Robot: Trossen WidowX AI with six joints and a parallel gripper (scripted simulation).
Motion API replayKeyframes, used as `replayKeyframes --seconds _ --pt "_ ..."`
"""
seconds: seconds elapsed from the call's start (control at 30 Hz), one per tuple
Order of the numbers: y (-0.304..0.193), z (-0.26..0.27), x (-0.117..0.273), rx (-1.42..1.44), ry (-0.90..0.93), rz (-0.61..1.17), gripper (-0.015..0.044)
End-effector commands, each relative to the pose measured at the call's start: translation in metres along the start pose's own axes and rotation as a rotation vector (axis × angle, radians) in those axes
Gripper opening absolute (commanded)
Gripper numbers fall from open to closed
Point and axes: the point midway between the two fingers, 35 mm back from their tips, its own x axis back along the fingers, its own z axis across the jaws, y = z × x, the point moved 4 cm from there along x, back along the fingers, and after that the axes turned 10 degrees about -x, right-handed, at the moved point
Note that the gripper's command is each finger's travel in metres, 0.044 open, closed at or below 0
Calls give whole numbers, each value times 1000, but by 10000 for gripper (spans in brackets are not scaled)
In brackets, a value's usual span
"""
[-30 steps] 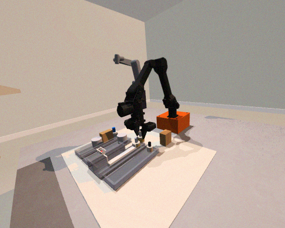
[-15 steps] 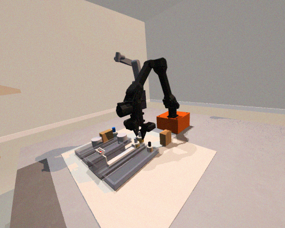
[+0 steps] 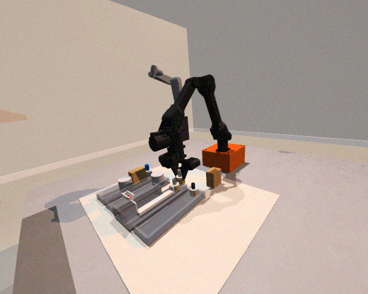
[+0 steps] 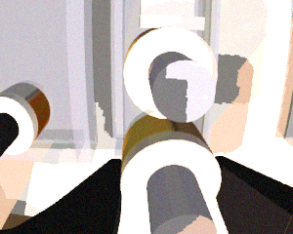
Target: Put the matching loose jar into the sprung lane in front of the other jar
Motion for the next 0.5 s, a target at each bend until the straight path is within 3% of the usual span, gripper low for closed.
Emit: replayKeyframes --seconds 0.0,0.47 --pt "10 1 5 -4 1 -36 0" --pt "14 1 6 -4 1 -37 0"
